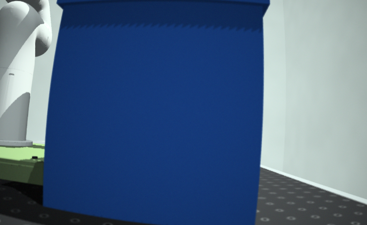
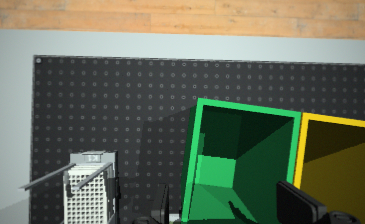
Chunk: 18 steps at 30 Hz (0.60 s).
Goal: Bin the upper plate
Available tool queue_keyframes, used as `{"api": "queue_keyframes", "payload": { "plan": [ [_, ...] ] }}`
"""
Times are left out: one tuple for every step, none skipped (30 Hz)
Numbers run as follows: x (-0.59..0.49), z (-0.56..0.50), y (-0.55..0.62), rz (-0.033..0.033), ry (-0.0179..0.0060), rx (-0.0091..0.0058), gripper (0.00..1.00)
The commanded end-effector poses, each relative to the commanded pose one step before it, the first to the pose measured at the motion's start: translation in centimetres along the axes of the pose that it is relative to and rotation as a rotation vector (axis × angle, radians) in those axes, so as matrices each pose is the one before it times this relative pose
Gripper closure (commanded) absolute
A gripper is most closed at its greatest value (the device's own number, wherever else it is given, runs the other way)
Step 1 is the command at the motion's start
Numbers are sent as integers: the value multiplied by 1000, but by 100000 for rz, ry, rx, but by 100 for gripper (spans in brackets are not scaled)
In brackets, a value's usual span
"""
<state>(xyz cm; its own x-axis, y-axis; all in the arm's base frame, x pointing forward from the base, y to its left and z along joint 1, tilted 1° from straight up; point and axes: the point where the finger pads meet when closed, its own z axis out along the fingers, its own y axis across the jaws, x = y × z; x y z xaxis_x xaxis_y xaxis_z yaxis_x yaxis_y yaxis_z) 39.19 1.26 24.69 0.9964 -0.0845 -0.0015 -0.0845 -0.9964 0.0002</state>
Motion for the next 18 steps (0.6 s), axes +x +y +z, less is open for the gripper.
{"api": "queue_keyframes", "payload": {
  "plan": [
    [-468,-144,-1296,54,570,84,0],
    [-210,11,-455,0,15,8,0],
    [-210,11,-455,0,15,8,0],
    [-210,11,-455,0,15,9,0],
    [-211,11,-455,0,15,9,0],
    [-211,11,-455,0,15,10,0],
    [-211,11,-455,0,15,10,0],
    [-211,11,-455,0,15,11,0],
    [-211,11,-455,0,15,11,0],
    [-211,11,-455,0,15,12,0],
    [-211,11,-455,0,15,12,0],
    [-211,11,-455,0,14,13,0],
    [-211,11,-455,0,14,13,0],
    [-211,11,-455,0,14,13,0],
    [-211,11,-455,0,14,14,0],
    [-211,11,-455,0,14,14,0],
    [0,0,0,0,0,0,0],
    [0,0,0,0,0,0,0]
  ]
}}
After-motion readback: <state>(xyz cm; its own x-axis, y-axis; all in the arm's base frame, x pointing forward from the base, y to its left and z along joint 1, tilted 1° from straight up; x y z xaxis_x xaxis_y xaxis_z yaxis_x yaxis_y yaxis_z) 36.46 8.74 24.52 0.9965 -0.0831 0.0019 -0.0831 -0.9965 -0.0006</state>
